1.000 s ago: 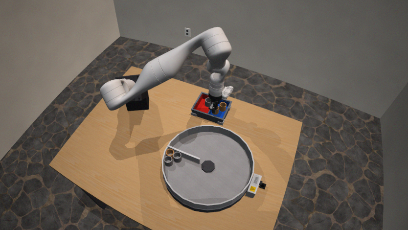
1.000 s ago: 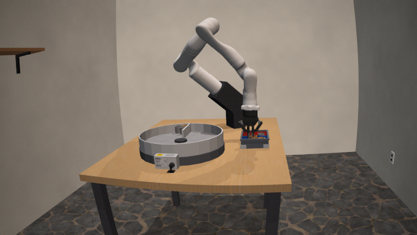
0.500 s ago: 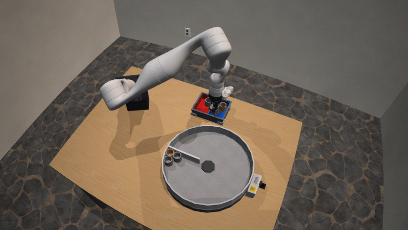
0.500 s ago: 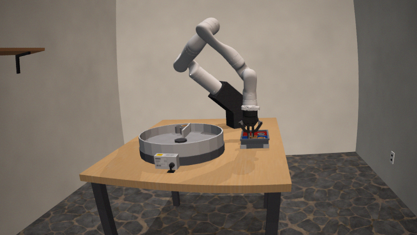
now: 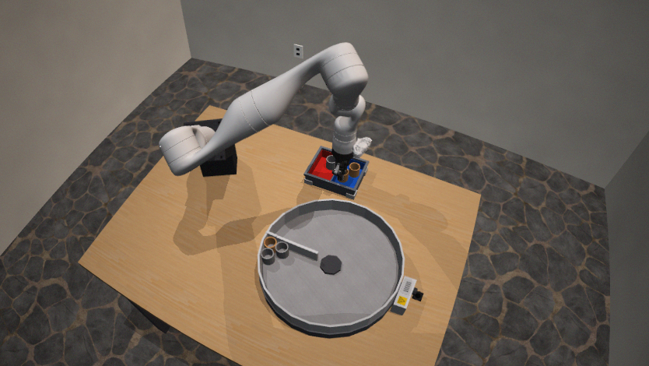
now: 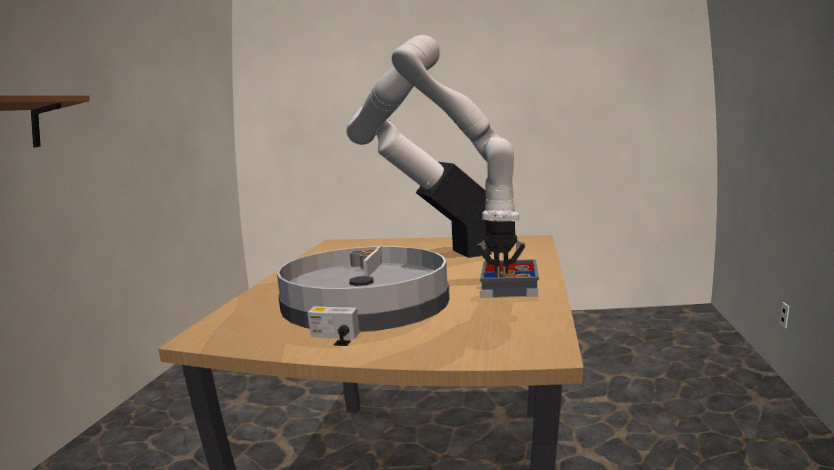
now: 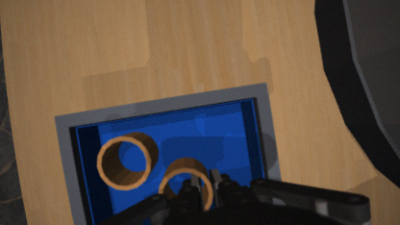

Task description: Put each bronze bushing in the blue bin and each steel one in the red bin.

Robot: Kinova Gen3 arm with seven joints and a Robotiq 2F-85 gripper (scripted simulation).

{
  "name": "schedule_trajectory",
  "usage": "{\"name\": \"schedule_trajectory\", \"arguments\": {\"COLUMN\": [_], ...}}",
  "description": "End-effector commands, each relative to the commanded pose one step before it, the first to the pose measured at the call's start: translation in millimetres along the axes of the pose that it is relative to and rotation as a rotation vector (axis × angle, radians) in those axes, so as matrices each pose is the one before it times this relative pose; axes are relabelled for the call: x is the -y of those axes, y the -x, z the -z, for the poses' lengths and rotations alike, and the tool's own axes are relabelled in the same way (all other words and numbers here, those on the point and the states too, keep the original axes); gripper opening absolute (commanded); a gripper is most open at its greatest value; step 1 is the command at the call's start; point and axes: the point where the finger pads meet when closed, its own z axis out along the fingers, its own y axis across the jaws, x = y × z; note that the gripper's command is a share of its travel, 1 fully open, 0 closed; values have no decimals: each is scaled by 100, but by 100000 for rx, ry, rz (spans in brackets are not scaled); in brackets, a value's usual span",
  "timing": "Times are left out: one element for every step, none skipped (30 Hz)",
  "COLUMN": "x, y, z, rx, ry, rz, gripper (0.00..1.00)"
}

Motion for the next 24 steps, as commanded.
{"name": "schedule_trajectory", "arguments": {"x": [-21,0,0,0,100,0,0,0,0,0,0,0,0,0,0,0,0,0,0,0,0,0,0,0], "y": [60,0,0,0,-118,0,0,0,0,0,0,0,0,0,0,0,-1,0,0,0,0,0,0,0], "z": [-50,0,0,0,145,0,0,0,0,0,0,0,0,0,0,0,0,0,0,0,0,0,0,0], "rx": [-407,0,0,0,247,0,0,0,0,0,0,0,0,0,0,0,-2,0,0,0,0,0,0,0], "ry": [-80,0,0,0,-105,0,0,0,0,0,0,0,0,0,0,0,-1,0,0,0,0,0,0,0], "rz": [321,0,0,0,-302,0,0,0,0,0,0,0,0,0,0,0,1,0,0,0,0,0,0,0], "gripper": [0,0,0,0,19,19,19,19,19,19,19,19,19,19,19,19,19,19,19,19,19,19,19,19]}}
